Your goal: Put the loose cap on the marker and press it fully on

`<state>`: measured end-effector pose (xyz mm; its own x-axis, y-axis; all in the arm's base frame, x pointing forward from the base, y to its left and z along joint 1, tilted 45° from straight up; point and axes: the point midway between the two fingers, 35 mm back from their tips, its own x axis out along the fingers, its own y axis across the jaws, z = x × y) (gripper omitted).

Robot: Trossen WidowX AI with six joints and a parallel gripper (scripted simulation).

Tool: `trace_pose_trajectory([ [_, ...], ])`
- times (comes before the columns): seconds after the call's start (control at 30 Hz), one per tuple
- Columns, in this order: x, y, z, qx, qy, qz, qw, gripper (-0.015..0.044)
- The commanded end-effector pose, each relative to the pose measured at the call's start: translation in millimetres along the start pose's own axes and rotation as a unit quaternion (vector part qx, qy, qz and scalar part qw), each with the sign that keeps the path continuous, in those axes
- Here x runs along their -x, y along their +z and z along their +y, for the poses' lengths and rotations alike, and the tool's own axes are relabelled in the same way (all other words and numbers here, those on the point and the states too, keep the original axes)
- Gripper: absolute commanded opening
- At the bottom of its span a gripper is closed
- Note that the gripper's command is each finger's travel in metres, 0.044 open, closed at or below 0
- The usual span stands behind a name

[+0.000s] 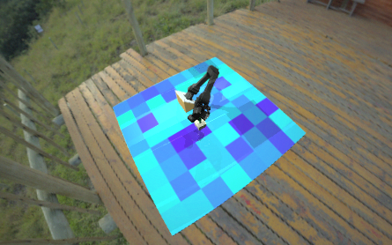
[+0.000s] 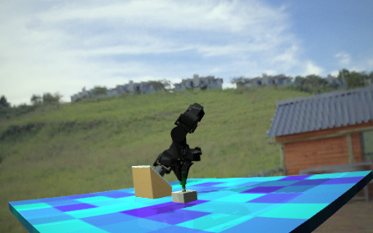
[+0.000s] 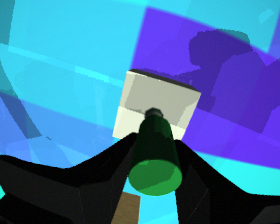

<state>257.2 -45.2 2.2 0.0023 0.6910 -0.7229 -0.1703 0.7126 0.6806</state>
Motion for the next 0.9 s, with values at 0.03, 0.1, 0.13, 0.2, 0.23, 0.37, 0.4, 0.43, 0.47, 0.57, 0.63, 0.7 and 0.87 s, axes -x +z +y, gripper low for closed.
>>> trace_pose_trajectory([
  [0.03, -8.6, -0.2, 0.9, -0.003, 0.002, -0.001, 1.0, 0.0],
  [0.1, -9.7, -0.3, 1.0, -0.003, 0.002, -0.001, 1.0, 0.0],
  [0.13, -9.7, -0.3, 1.0, -0.003, 0.002, -0.001, 1.0, 0.0],
  [0.2, -9.6, -0.2, 1.0, -0.003, 0.002, -0.001, 1.0, 0.0],
  [0.23, -9.6, -0.2, 1.0, -0.003, 0.002, -0.001, 1.0, 0.0],
  [0.37, -9.7, -0.3, 1.0, -0.003, 0.002, -0.001, 1.0, 0.0],
  [0.4, -9.7, -0.3, 1.0, -0.003, 0.002, -0.001, 1.0, 0.0],
  [0.43, -9.0, -0.8, 0.7, 0.001, 0.0, 0.001, 1.0, 0.0026],
  [0.47, -9.0, -0.8, 0.7, 0.001, 0.0, 0.001, 1.0, 0.0053],
  [0.57, -9.0, -0.8, 0.7, 0.001, 0.0, 0.001, 1.0, 0.0131],
  [0.63, -9.0, -0.8, 0.7, 0.001, 0.0, 0.001, 1.0, 0.0184],
  [0.7, -9.0, -0.8, 0.7, 0.001, 0.0, 0.001, 1.0, 0.0236],
  [0.87, -9.0, -0.8, 0.7, 0.001, 0.0, 0.001, 1.0, 0.0367],
])
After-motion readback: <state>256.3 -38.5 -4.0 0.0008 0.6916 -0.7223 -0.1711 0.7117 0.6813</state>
